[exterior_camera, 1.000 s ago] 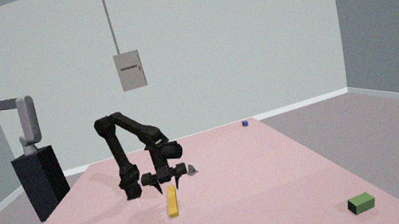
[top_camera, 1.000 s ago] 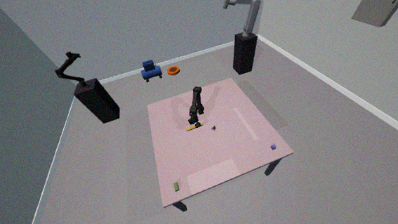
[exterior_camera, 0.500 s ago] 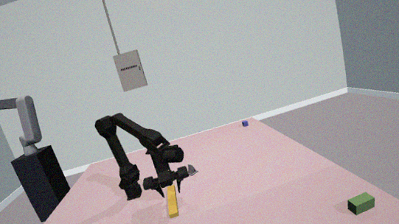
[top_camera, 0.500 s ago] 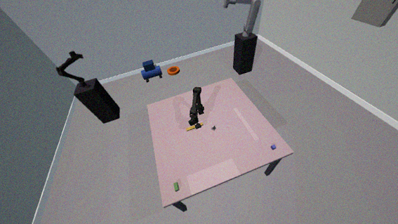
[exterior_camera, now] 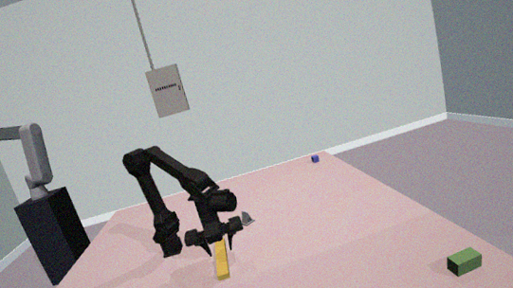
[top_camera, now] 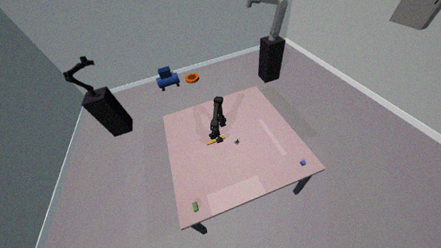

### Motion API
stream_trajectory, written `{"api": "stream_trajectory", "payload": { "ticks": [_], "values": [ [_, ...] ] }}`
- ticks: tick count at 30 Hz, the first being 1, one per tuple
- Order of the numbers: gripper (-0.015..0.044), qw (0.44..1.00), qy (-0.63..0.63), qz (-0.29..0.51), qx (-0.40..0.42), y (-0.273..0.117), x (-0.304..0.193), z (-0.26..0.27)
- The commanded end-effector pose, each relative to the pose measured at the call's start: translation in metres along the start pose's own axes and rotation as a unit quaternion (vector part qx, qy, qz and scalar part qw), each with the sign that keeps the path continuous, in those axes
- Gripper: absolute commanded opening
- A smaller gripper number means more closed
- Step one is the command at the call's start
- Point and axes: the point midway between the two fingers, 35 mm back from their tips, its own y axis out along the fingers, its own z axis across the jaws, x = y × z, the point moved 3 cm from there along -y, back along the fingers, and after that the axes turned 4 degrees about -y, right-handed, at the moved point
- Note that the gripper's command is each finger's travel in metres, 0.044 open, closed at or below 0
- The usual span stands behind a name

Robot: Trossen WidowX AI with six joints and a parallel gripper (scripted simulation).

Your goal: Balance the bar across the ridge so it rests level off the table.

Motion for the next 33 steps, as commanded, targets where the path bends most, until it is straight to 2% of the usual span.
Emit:
{"api": "stream_trajectory", "payload": {
  "ticks": [1, 7, 14, 18, 33],
  "values": [
    [0.0315, 1.000, 0.002, 0.002, 0.001, 0.000, 0.000, 0.000],
    [0.0157, 1.000, 0.000, 0.000, 0.000, 0.000, 0.000, 0.000],
    [0.0111, 1.000, 0.000, 0.000, 0.000, 0.000, 0.000, 0.000],
    [0.0006, 1.000, 0.000, 0.000, 0.000, -0.006, 0.001, 0.001],
    [0.0000, 1.000, 0.001, 0.001, 0.001, -0.043, 0.003, 0.004]
  ]
}}
